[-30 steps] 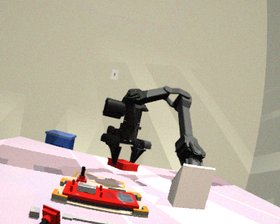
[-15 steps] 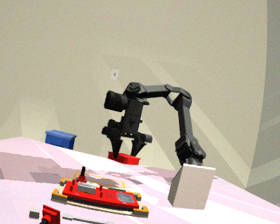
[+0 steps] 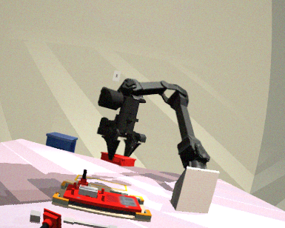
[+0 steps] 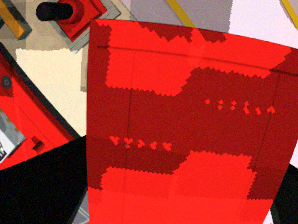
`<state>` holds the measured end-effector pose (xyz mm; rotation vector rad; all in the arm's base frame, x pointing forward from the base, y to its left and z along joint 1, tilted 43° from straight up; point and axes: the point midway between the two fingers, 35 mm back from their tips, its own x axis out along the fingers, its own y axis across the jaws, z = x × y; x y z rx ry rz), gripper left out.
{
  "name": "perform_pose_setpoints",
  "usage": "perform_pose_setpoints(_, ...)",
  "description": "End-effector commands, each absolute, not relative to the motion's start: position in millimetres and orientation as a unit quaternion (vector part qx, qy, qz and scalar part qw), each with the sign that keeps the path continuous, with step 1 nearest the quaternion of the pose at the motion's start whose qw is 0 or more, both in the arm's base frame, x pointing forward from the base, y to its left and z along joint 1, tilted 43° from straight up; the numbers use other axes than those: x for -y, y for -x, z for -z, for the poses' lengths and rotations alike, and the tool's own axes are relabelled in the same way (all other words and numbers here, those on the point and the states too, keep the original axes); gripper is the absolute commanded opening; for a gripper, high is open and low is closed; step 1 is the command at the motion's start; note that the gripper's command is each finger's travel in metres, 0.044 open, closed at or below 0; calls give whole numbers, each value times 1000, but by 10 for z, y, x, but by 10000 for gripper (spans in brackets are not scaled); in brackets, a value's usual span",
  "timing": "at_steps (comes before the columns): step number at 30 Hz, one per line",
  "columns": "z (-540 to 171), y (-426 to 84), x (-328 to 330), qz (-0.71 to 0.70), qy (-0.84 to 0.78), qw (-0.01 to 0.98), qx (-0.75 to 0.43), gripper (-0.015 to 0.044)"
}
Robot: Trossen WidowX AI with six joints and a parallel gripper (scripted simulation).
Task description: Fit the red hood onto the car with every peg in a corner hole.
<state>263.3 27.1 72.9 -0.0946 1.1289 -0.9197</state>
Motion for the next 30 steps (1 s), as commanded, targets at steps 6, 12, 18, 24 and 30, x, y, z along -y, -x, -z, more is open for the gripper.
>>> perform_pose_setpoints(6, -604, -2772, -483, 382, 89, 744, -541, 0)
perform_pose_setpoints(12, -502, -2851, -627, 356, 123, 741, -557, 0)
perform_pose_setpoints(18, -389, -2919, -772, 330, 157, 736, -571, 0)
perform_pose_setpoints(24, -266, -2977, -918, 303, 191, 729, -583, 0)
perform_pose_setpoints(30, -134, -3023, -1064, 276, 224, 721, -595, 0)
